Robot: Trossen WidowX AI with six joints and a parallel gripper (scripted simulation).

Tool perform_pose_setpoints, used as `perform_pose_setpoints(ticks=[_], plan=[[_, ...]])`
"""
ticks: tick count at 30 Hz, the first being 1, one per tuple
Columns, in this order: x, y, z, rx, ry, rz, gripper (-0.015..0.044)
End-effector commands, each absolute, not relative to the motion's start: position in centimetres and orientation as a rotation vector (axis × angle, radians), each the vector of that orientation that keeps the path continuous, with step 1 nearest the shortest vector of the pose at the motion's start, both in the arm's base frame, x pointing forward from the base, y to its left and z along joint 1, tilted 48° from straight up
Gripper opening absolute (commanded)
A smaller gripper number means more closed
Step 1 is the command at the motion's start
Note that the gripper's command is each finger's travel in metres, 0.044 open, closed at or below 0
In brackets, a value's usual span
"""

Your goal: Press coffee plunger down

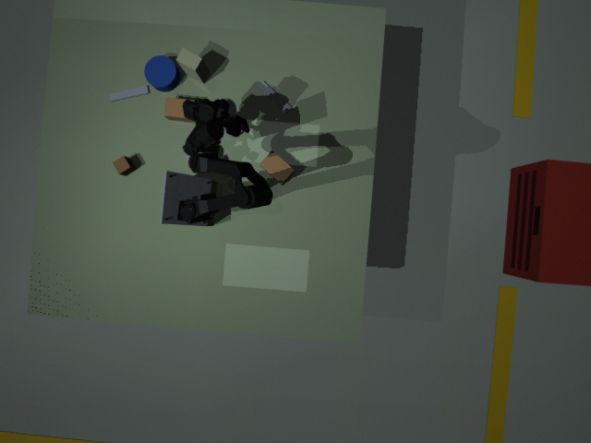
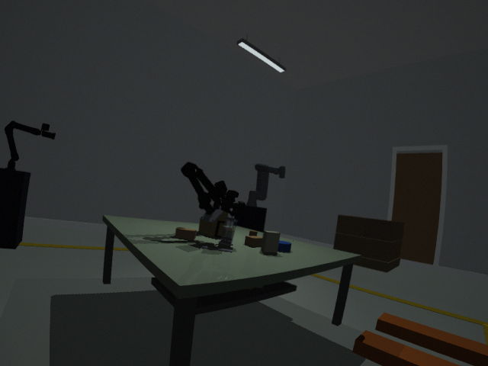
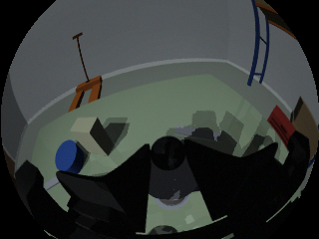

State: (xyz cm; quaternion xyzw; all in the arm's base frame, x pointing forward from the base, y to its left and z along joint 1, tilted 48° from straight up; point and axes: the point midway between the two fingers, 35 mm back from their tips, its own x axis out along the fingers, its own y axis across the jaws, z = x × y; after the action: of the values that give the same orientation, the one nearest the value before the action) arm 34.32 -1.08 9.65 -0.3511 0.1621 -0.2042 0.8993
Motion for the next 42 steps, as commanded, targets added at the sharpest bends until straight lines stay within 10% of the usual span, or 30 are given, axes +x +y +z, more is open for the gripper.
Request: perform_pose_setpoints(ticks=[1,7,19,42], plan=[[34.3,-1.1,9.6,-0.727,0.336,-0.423,0.0128],[34.3,-1.1,9.6,-0.727,0.336,-0.423,0.0128],[34.3,-1.1,9.6,-0.727,0.336,-0.423,0.0440],[32.1,4.6,14.9,-0.736,0.357,-0.419,0.0440]])
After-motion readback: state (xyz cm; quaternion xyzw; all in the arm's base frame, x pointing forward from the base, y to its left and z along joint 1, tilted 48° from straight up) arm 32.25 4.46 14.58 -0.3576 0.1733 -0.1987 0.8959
